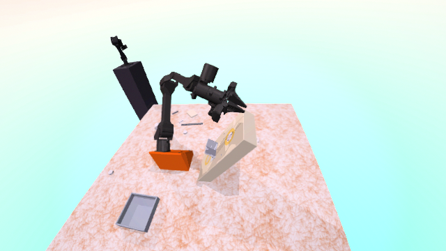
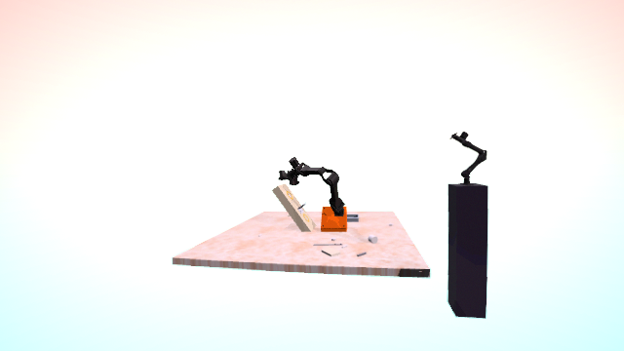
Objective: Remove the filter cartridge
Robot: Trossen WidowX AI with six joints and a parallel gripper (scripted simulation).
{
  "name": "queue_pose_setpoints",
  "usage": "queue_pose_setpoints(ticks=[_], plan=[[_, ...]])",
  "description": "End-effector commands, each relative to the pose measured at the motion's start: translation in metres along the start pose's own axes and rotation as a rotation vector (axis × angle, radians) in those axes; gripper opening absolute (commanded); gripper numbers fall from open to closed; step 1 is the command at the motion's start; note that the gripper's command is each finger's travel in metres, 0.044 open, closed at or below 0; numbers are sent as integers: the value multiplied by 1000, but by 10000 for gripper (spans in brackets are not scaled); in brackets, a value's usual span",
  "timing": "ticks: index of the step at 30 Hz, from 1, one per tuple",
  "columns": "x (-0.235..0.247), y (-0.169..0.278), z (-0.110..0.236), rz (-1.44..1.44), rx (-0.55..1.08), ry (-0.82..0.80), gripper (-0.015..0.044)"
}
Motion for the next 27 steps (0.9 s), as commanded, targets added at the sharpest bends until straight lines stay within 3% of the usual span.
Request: queue_pose_setpoints(ticks=[1, 7, 27], plan=[[46, -28, 21, -251, -157, -29, 117], [92, -73, 63, -705, -348, 5, 117], [93, -77, 53, -717, -354, 3, 117]])
Point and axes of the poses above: the point midway between the two fingers, 35 mm back from their tips, its own z axis back along the fingers, its own x axis across the jaws, y = z × x, the point moved 4 cm from there along z, back along the fingers, and after that the axes turned 4 degrees about -z, right-handed, at the moved point
